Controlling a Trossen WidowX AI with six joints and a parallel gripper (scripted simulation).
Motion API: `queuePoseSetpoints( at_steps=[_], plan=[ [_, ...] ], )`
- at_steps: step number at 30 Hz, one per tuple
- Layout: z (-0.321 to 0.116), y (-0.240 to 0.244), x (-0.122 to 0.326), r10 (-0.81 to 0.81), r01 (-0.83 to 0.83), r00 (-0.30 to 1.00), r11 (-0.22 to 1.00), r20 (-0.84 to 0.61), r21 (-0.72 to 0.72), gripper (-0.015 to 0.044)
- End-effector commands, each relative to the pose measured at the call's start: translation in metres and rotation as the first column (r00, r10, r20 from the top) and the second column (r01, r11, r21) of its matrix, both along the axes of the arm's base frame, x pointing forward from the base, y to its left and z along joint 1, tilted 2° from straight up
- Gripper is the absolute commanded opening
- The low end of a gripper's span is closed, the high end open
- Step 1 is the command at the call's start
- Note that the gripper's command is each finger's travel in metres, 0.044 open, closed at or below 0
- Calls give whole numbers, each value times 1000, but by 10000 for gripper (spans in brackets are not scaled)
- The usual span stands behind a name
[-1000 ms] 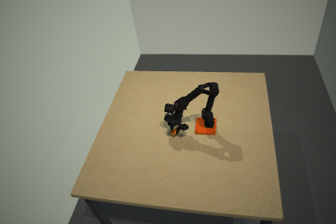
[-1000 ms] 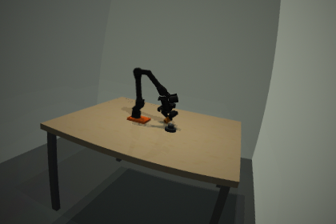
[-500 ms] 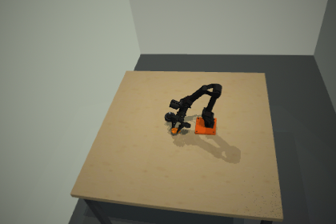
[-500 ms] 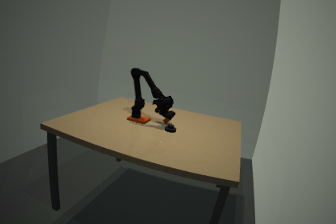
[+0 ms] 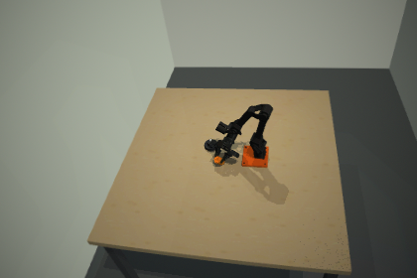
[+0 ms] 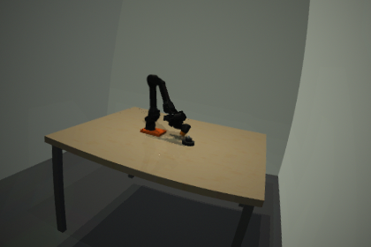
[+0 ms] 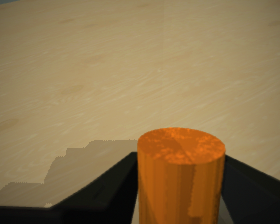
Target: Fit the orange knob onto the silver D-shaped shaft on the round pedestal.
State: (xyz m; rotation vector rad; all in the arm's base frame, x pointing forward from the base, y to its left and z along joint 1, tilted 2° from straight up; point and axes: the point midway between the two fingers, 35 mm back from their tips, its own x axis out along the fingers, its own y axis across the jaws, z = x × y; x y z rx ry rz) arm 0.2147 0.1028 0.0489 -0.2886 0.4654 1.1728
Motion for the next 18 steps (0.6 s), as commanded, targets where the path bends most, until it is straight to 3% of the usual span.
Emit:
queuePoseSetpoints(
  at_steps=[1,13,18],
  plan=[
    [-2,-3,-2,2,-4,1000,998,27,57,179],
    [-8,-15,-7,-11,-14,995,969,99,247,179],
    [-6,-15,-7,-8,-10,996,978,84,206,179]
  ],
)
